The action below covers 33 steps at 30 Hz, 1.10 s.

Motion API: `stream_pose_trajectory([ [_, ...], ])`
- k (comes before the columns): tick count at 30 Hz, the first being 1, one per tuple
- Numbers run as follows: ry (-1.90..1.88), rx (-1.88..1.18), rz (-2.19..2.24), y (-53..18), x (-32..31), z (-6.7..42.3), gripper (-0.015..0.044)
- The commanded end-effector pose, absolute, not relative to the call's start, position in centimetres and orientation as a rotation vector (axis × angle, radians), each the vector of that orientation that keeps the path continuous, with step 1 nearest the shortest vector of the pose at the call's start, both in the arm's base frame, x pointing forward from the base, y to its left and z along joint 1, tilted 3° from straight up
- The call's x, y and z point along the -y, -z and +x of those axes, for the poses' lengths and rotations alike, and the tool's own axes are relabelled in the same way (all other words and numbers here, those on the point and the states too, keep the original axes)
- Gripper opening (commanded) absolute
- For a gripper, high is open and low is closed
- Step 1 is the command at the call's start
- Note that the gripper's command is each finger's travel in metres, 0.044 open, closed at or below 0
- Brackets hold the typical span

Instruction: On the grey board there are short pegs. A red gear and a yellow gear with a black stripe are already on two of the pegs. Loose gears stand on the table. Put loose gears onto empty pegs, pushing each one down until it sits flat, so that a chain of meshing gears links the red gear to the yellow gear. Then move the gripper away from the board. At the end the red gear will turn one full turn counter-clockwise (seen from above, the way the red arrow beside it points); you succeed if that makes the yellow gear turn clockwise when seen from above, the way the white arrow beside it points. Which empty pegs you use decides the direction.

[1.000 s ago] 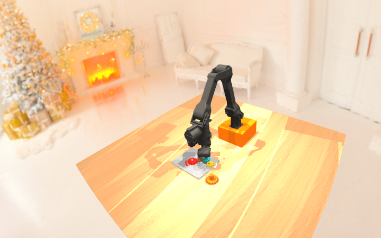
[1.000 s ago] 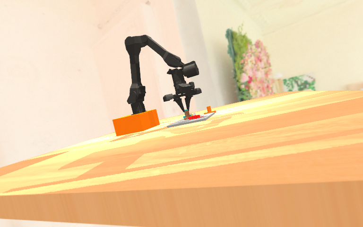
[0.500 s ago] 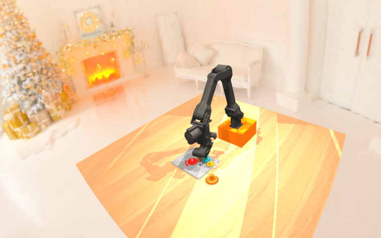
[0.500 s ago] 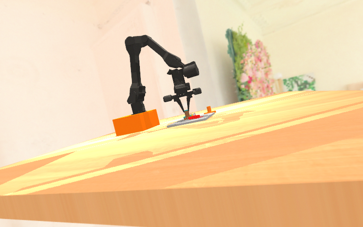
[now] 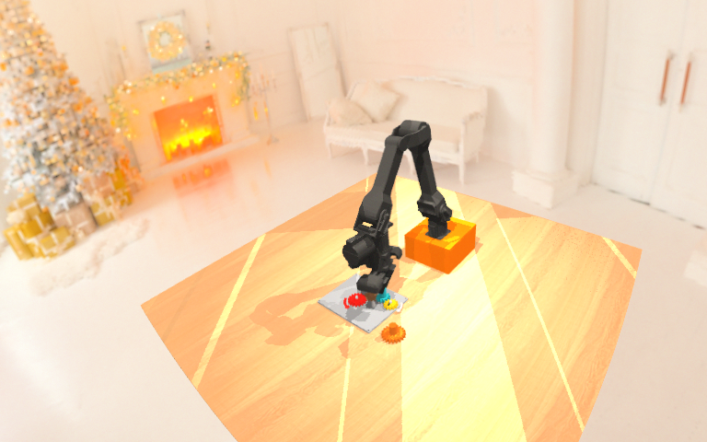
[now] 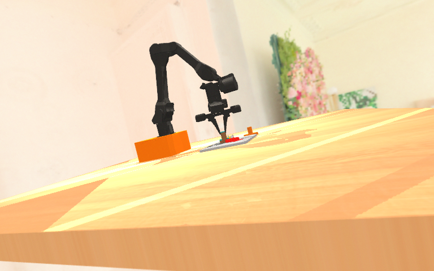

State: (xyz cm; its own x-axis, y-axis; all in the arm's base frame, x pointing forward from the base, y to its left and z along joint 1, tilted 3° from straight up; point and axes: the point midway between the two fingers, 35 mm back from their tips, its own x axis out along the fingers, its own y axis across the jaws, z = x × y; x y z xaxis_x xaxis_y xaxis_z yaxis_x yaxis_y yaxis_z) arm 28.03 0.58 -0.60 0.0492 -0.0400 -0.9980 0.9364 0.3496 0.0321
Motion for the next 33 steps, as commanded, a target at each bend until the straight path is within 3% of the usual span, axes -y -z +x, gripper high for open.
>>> stream_pose_trajectory([
  [1, 0.866, -1.329, 0.852, 0.8, -0.6, 28.0, 0.0000],
  [6, 0.763, -1.373, 0.743, 0.8, -0.5, 28.0, 0.0000],
  [12, 0.812, -1.352, 0.795, 0.5, -0.5, 28.0, 0.0140],
  [26, 0.844, -1.338, 0.829, -4.1, -0.7, 27.8, 0.0140],
  [33, 0.842, -1.345, 0.821, -8.1, -0.8, 27.2, 0.0324],
])
